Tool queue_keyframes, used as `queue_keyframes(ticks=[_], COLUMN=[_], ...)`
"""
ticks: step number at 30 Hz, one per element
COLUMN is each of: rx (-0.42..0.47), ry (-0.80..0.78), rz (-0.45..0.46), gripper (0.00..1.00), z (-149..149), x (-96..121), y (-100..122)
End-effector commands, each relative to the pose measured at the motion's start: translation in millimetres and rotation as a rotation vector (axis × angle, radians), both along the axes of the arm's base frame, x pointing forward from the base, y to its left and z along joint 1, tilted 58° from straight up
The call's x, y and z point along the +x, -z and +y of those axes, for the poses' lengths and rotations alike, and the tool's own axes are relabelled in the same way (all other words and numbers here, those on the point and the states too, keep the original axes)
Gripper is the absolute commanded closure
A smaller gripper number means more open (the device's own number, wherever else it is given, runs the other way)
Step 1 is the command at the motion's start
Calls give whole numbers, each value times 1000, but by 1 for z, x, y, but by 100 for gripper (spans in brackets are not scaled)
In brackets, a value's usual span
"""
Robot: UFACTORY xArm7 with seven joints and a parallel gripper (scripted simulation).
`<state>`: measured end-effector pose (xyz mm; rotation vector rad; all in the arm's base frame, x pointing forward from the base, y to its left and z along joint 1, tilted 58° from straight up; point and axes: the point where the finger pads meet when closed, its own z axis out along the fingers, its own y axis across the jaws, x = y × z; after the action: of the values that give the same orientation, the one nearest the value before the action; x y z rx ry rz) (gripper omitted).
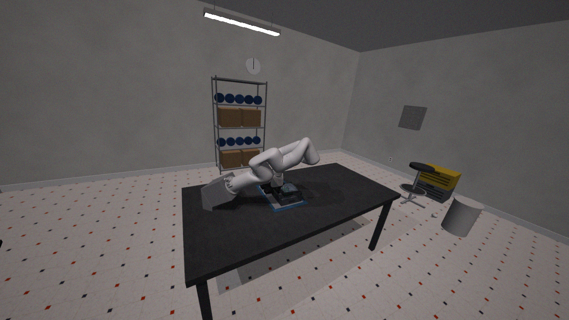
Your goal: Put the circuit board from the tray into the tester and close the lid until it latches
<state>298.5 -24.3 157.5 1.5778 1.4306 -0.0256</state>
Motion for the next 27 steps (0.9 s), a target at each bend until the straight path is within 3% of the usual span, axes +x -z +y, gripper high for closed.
queue_keyframes(ticks=[1,27], rx=[0,0], ry=[-10,-10], rz=[-8,-8], gripper=[49,49], z=[5,30], x=[2,-20], y=[-4,-24])
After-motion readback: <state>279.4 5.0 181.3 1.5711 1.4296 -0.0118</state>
